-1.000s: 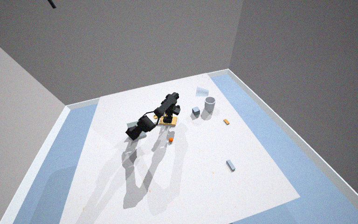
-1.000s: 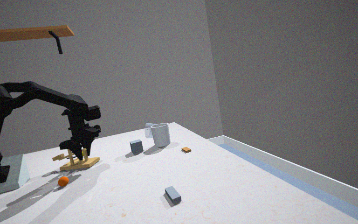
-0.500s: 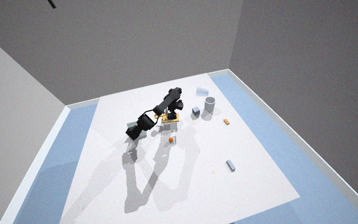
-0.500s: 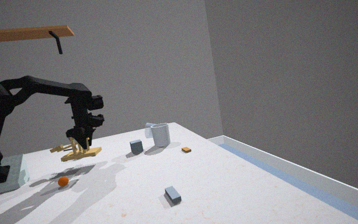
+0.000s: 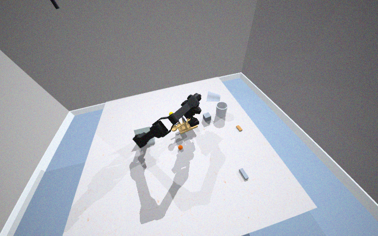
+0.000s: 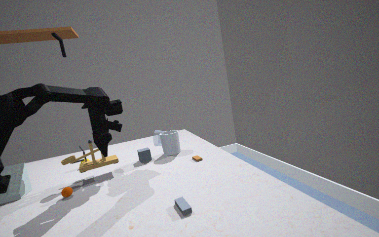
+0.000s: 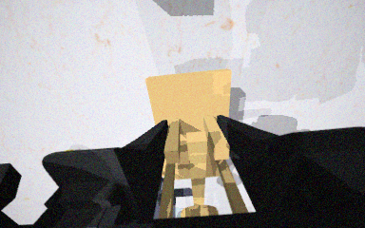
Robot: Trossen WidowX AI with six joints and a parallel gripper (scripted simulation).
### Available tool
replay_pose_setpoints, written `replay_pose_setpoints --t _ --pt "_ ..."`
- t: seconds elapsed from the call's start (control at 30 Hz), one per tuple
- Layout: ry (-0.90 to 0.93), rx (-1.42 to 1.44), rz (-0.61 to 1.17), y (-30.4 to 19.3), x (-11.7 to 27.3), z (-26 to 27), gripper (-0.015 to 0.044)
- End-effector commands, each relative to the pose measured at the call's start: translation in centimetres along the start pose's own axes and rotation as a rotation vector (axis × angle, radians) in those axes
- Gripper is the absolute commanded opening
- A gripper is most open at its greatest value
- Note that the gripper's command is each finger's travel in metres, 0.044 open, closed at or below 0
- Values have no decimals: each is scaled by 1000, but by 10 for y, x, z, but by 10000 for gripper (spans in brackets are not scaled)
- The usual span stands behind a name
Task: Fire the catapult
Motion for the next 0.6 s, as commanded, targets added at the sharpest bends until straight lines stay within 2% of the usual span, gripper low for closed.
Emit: replay_pose_setpoints --t 0.0,0.57 --pt "1 22 -14 2 6 3 0" --pt "1 22 -15 3 -20 3 0"
Point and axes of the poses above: the point midway between the two fingers, 35 mm back from their tips, its own x axis back along the fingers, its own z axis across the jaws, y = z × x, the point moved 4 cm from there along x, back along the fingers, and after that the axes turned 8 degrees about -x, right-handed, at the moved point
